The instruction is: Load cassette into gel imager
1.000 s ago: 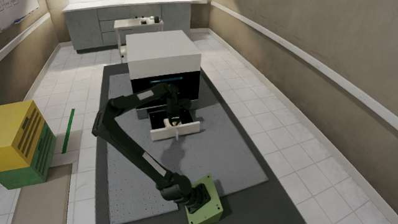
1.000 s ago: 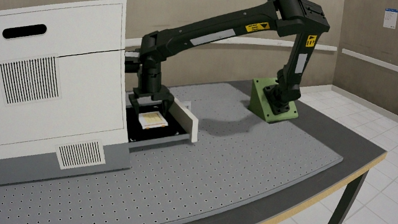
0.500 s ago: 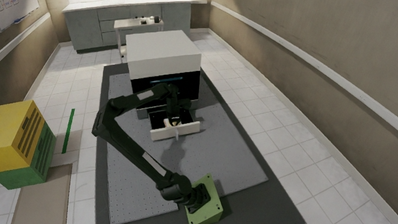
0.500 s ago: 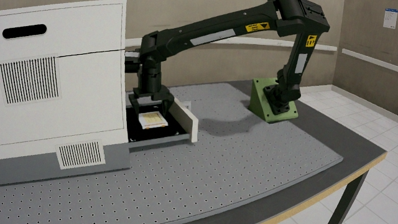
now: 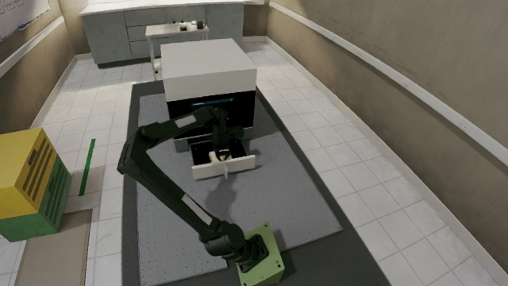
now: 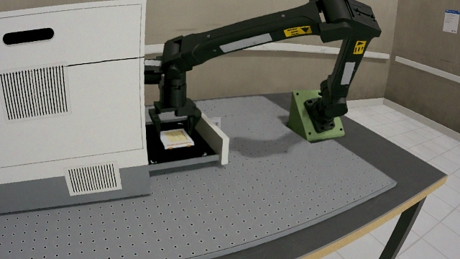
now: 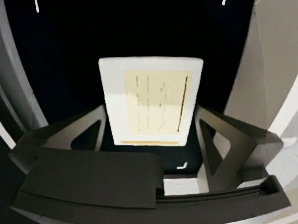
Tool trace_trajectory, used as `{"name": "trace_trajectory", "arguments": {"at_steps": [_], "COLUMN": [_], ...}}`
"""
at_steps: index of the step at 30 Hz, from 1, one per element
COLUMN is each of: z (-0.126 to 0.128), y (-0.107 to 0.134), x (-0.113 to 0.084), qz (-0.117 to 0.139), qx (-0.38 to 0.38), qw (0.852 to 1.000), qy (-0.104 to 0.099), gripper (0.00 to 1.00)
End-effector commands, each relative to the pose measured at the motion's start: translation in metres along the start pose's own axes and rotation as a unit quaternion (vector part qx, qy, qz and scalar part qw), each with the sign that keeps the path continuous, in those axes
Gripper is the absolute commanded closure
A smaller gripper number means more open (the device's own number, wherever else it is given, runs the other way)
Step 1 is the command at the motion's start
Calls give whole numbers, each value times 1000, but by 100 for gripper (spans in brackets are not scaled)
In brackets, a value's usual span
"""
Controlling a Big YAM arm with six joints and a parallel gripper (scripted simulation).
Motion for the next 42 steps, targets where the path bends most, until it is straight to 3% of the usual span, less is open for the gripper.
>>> {"name": "trace_trajectory", "arguments": {"at_steps": [1, 7, 11, 17, 22, 28, 42], "z": [-2, -3, 2, 3, 2, 18, 21], "y": [3, 3, 11, 5, 2, 3, 0], "x": [12, 11, -1, -3, -1, -6, -7], "qz": [3, 3, 1, 3, 4, 3, 3], "qx": [5, 6, -7, -1, 7, 2, -1], "qw": [1000, 1000, 1000, 1000, 1000, 1000, 1000], "qy": [10, 11, -12, -23, -17, -22, -29], "gripper": [8, 8, 8, 8, 8, 8, 8]}}
Point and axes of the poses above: the point where the finger pads meet when closed, its own x axis out along the fingers, its own z axis across the jaws, y = z × x, the point moved 3 cm from there along -x, back along the fingers, and after that the axes turned 7 degrees about x, right-handed, at the moved point
